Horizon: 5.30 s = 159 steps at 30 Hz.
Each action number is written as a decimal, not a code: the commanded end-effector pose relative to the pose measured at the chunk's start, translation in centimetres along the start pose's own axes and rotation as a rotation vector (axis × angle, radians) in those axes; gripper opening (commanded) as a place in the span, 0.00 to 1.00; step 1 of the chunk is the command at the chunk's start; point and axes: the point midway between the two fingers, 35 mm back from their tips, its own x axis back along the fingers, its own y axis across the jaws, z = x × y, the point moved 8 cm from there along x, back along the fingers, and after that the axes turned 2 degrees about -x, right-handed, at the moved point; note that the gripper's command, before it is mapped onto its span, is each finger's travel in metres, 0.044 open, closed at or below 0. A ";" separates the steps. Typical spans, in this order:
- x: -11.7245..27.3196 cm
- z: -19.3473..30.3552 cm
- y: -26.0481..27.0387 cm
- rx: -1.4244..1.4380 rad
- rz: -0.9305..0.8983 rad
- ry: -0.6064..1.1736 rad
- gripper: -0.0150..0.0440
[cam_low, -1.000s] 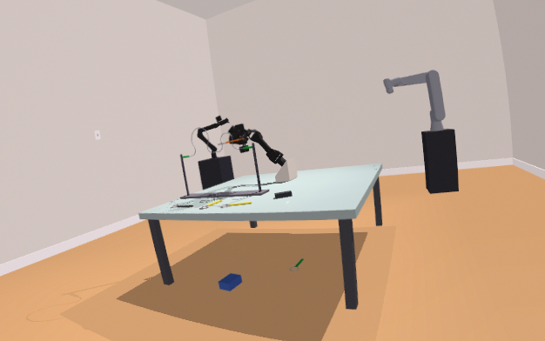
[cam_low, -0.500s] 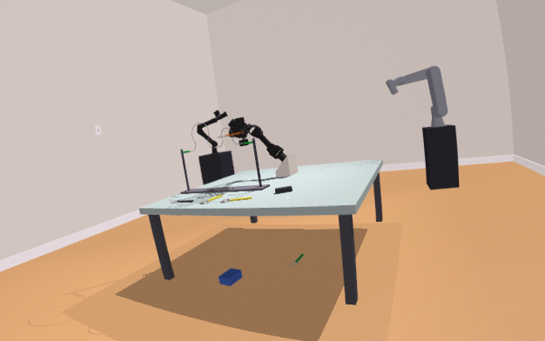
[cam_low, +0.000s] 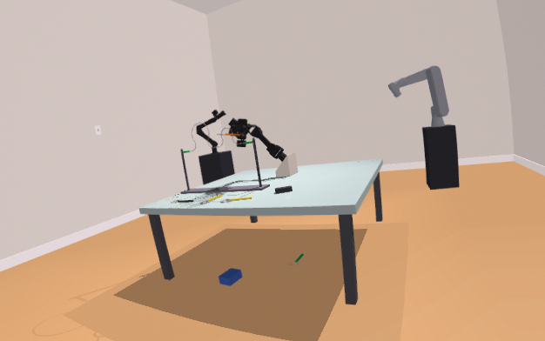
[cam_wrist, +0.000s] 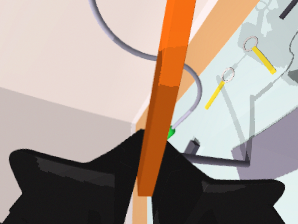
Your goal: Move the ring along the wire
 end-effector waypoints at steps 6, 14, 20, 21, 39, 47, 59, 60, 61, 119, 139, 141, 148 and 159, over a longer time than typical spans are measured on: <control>-0.1 0.1 -0.6 0.173 0.095 -0.024 0.00; -0.2 0.1 -1.1 0.324 0.179 -0.045 0.00; -0.3 0.1 -1.5 0.436 0.241 -0.062 0.00; -0.3 0.1 -1.6 0.456 0.252 -0.065 0.00; -0.2 -0.4 -2.9 0.814 0.448 -0.117 0.00; -0.1 -0.7 -3.3 0.973 0.536 -0.140 0.00; 0.2 -1.4 -3.9 1.212 0.667 -0.175 0.00; 0.2 -1.4 -4.0 1.231 0.677 -0.178 0.00; 0.2 -1.5 -4.0 1.251 0.688 -0.181 0.00; 2.3 -4.9 -3.5 2.394 1.313 -0.349 0.00; 2.5 -5.4 -3.6 2.632 1.445 -0.384 0.00; 2.5 -5.4 -3.8 2.635 1.447 -0.384 0.00; 2.3 -5.4 -4.8 2.591 1.424 -0.379 0.00; 1.7 -4.8 -7.0 2.435 1.340 -0.357 0.00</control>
